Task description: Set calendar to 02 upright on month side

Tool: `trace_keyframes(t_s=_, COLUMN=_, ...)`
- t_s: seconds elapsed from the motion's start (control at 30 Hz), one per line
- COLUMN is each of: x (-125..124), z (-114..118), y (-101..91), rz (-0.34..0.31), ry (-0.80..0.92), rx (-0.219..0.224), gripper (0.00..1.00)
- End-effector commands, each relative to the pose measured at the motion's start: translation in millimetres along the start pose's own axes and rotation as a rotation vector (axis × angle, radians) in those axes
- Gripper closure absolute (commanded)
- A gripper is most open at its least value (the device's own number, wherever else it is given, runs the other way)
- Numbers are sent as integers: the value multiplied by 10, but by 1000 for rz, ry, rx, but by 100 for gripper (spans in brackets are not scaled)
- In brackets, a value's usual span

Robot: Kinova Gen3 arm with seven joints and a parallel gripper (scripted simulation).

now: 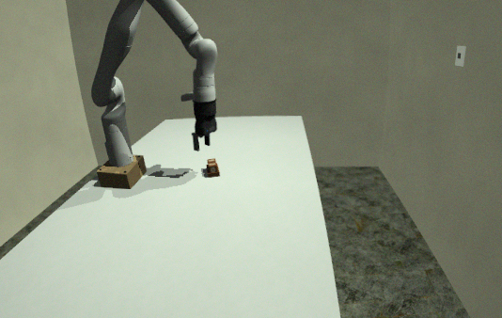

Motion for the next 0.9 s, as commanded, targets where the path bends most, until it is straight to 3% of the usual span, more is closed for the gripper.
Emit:
trace_keyframes(t_s=0.0, x=0, z=32, y=-5, rz=-9, ry=59, rx=0, gripper=0)
trace_keyframes(t_s=0.43, x=123, z=88, y=15, rz=-30, ry=466, rx=14, gripper=0)
trace_keyframes(t_s=0.87, x=207, z=110, y=18, rz=-41, ry=671, rx=26, gripper=0)
Point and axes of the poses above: the point where the finger pads meet when closed, its own y axis out along the fingers, its own z axis across the jaws, x = y × z, the point moved 7 cm from there along -y, back along the fingers, and after that the axes turned 3 degrees about y, right-handed, at the moved point
